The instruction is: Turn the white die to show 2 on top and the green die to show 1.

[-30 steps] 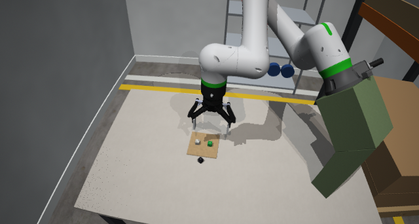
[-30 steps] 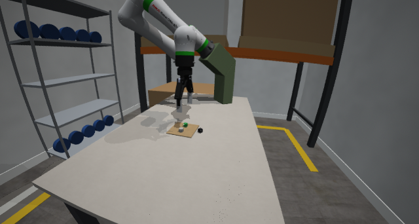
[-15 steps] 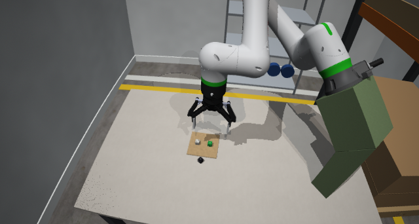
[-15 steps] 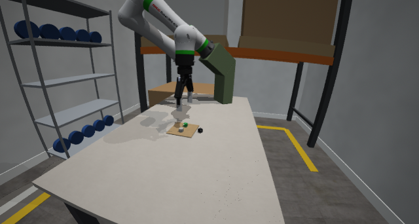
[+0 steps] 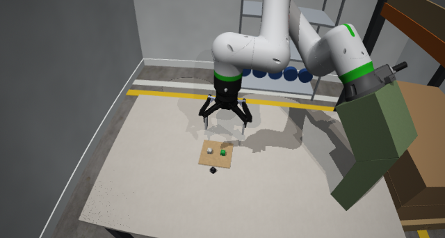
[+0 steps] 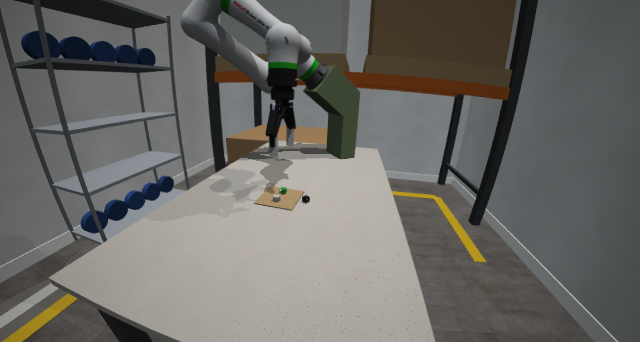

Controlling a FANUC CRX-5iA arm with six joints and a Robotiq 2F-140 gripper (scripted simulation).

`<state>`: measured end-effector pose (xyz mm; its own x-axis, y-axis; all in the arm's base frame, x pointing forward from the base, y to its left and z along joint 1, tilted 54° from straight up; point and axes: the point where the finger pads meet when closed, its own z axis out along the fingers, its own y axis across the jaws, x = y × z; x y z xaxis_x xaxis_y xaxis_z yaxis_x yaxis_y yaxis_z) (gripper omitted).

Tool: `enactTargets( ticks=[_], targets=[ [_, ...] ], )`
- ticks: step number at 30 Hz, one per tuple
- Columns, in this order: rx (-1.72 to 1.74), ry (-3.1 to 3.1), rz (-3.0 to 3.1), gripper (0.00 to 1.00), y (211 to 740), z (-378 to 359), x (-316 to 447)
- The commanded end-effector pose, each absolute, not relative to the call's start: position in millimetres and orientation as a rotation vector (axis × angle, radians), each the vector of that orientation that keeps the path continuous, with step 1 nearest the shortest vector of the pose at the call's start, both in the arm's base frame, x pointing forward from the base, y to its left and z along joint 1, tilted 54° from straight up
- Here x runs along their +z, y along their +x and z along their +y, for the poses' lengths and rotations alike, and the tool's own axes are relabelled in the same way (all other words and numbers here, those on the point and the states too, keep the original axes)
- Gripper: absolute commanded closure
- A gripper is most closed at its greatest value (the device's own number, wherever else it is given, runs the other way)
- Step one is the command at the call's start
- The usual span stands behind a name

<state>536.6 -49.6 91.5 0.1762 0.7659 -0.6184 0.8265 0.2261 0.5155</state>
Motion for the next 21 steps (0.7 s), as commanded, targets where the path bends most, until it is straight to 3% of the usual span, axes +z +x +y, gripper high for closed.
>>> enactTargets(
  ticks=[1,21],
  targets=[
    [-0.086,1.537,1.584,0.00,527.7,-39.6,101.8],
    [-0.086,1.537,1.584,0.00,524.5,-35.9,105.4]
  ],
)
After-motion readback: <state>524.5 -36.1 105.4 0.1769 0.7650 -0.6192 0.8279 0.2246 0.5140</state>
